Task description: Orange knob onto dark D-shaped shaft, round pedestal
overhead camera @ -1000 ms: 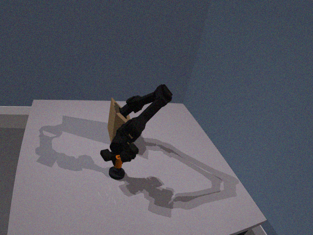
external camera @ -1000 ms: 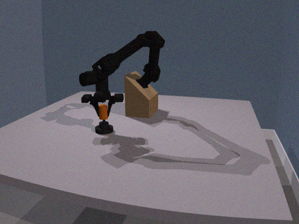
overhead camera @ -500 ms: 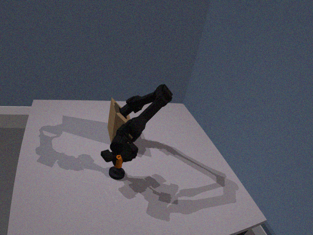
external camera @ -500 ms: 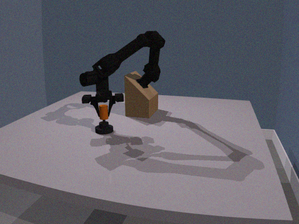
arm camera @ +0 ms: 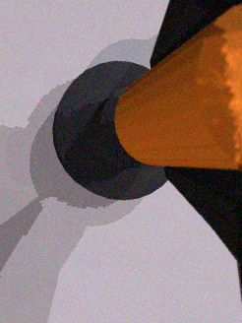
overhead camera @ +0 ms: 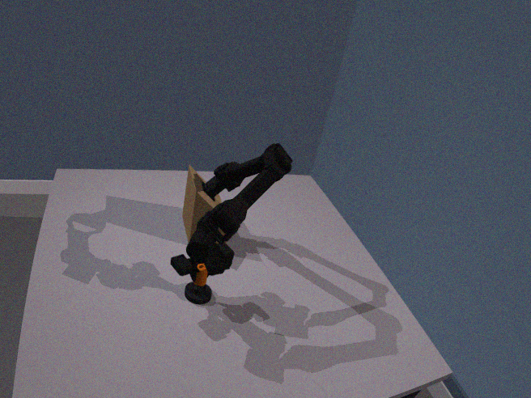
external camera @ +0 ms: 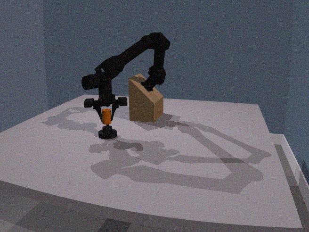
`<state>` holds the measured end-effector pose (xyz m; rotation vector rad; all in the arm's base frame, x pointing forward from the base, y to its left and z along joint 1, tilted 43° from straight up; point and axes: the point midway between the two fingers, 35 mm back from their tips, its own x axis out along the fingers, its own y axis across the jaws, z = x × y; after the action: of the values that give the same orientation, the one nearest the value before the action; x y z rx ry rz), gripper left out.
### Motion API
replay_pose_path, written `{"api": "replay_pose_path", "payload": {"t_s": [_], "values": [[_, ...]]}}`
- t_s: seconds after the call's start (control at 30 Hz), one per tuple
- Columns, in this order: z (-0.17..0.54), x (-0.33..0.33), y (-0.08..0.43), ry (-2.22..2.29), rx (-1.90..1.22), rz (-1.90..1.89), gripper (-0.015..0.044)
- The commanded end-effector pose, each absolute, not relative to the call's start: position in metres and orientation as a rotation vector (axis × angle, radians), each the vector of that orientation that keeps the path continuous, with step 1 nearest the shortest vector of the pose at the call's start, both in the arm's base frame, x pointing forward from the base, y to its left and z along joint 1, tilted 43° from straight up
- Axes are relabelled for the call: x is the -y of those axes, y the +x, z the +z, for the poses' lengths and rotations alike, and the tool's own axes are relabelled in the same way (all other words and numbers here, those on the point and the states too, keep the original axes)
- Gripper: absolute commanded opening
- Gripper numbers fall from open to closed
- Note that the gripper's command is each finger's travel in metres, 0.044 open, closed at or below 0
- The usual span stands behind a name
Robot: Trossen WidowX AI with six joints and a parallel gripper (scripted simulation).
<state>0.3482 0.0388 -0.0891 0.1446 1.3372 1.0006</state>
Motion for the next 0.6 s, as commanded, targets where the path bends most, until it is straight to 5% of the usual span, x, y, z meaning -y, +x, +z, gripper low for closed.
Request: {"api": "replay_pose_path", "payload": {"t_s": [0.0,0.57], "values": [[-0.0892,-0.0394,0.3504,0.145,-1.330,0.999,0.0000],[-0.0839,-0.0365,0.3466,-0.014,-1.217,1.131,0.0000]]}}
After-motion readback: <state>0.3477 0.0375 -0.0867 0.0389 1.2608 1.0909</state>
